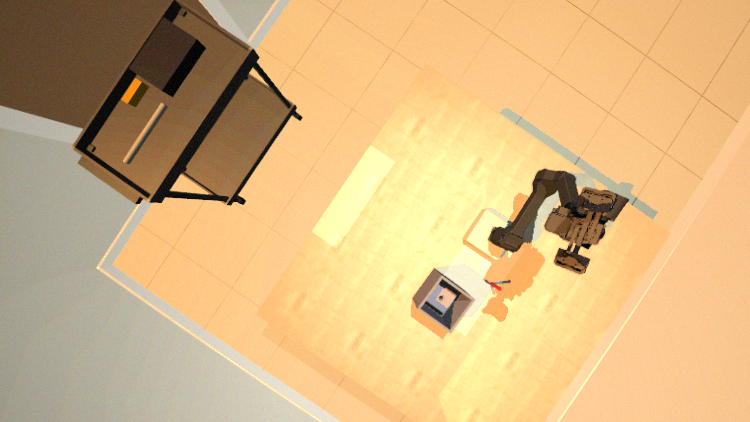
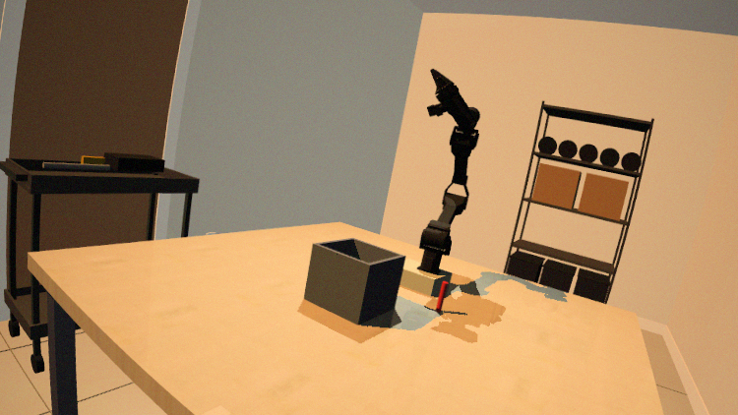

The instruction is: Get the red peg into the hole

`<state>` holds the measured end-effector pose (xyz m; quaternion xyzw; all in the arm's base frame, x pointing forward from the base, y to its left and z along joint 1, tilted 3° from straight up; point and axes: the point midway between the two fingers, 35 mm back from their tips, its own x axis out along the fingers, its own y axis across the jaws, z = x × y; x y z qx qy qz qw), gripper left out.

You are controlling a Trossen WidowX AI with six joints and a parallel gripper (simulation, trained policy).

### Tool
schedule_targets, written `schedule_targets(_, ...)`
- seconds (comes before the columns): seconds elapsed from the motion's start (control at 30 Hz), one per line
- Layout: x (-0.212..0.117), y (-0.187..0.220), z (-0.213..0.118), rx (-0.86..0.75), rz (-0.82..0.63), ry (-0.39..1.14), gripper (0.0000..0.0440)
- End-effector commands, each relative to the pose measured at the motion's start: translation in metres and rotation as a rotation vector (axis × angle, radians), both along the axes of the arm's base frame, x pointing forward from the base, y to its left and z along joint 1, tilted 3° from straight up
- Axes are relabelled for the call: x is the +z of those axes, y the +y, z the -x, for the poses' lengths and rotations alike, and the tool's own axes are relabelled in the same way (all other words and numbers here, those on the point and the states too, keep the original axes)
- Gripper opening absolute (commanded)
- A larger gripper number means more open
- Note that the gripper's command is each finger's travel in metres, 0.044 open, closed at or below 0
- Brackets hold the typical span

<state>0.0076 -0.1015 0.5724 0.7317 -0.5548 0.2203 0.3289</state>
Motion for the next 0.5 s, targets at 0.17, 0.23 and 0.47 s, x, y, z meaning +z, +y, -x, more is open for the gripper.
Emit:
schedule_targets(0.17, 0.002, 0.01, -0.041, 0.059, 0.055, 0.152, 0.044)
schedule_targets(0.23, 0.0, 0.012, -0.052, 0.074, 0.063, 0.195, 0.044)
schedule_targets(0.47, -0.015, 0.018, -0.097, 0.155, 0.064, 0.349, 0.044)
